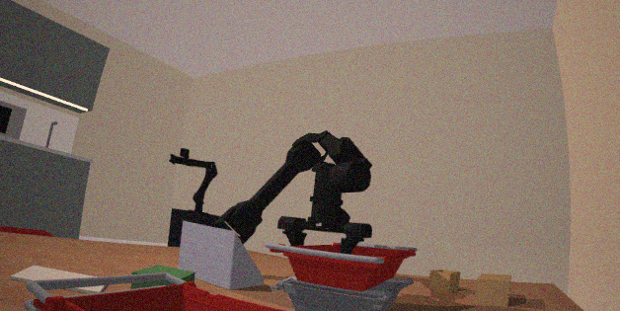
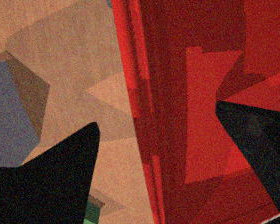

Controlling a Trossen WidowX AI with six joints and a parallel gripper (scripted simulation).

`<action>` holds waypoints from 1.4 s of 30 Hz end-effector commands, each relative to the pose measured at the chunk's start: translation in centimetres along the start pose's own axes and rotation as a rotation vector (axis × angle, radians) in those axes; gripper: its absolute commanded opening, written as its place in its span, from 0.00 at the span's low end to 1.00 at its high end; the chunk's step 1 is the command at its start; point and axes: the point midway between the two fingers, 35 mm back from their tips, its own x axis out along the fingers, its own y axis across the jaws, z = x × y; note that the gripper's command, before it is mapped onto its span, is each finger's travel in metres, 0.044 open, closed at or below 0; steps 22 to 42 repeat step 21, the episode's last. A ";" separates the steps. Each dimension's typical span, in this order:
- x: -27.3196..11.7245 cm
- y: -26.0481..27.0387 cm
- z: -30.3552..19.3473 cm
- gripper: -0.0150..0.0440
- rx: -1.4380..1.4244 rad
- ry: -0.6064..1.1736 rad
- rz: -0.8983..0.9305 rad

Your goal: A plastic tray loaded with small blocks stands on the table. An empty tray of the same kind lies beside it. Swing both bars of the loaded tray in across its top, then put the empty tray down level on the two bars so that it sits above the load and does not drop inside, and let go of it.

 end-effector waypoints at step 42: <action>-10.9 0.0 -0.1 1.00 0.032 0.004 -0.011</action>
